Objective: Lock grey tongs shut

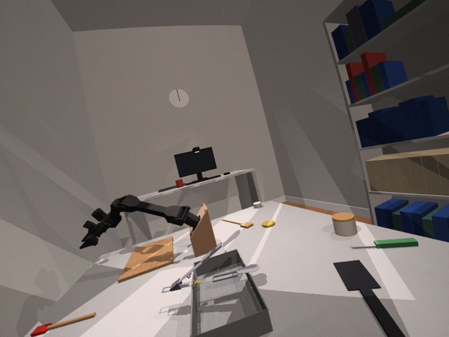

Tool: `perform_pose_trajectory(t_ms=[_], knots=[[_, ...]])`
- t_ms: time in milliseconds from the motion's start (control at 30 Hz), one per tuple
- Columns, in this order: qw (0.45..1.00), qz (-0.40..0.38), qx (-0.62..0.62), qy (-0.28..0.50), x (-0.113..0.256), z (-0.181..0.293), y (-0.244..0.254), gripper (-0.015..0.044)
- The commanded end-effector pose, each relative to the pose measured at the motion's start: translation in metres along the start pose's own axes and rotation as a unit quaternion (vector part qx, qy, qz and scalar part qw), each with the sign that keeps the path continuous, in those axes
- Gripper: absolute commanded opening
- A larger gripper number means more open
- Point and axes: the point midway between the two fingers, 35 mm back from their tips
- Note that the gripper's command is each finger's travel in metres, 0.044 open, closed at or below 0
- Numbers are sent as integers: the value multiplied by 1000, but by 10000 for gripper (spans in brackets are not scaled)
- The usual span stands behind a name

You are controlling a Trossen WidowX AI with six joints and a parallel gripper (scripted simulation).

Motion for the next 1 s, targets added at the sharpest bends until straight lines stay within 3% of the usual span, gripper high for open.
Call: perform_pose_trajectory(t_ms=[0,267,733,967], knots=[[1000,0,0,0,0,0,0,426],[999,-17,-48,-10,-27,-12,31,216],[966,-105,-237,-23,-108,-82,181,-150],[930,-166,-328,-7,-124,-130,269,-150]])
Point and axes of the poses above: the point midway between the two fingers, 35 mm back from their tips, its own x axis back along the fingers, its own y axis across the jaws, z = x × y, and after that the axes turned 15 degrees about x, right-handed
